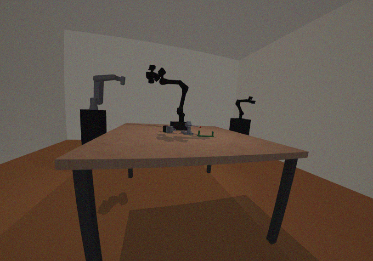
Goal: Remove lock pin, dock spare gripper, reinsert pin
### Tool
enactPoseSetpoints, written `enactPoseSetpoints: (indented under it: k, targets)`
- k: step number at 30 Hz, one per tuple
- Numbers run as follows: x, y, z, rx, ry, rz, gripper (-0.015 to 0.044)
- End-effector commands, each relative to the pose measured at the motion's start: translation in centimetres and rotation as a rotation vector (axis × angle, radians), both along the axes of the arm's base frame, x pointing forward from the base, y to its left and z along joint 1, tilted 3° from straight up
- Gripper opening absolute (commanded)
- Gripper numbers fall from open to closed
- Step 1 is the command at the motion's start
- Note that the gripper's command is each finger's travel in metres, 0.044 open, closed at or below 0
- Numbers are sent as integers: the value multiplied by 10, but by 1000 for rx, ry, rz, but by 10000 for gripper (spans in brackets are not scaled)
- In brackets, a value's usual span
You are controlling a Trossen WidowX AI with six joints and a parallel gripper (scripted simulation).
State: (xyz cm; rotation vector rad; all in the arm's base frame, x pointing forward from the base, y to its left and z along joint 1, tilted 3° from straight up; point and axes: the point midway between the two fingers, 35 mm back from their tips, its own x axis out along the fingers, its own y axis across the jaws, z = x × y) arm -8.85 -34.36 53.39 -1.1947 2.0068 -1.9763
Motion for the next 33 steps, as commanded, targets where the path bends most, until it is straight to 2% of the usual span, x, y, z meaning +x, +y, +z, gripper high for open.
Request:
enactPoseSetpoints:
  k: [1,8,16,25,33]
  targets:
    - [54,-34,-21,97,4,197,300]
    - [158,-65,-65,275,13,521,300]
    - [281,-57,-126,512,38,868,300]
    - [400,9,-203,821,88,1211,300]
    - [470,106,-270,1136,164,1445,300]
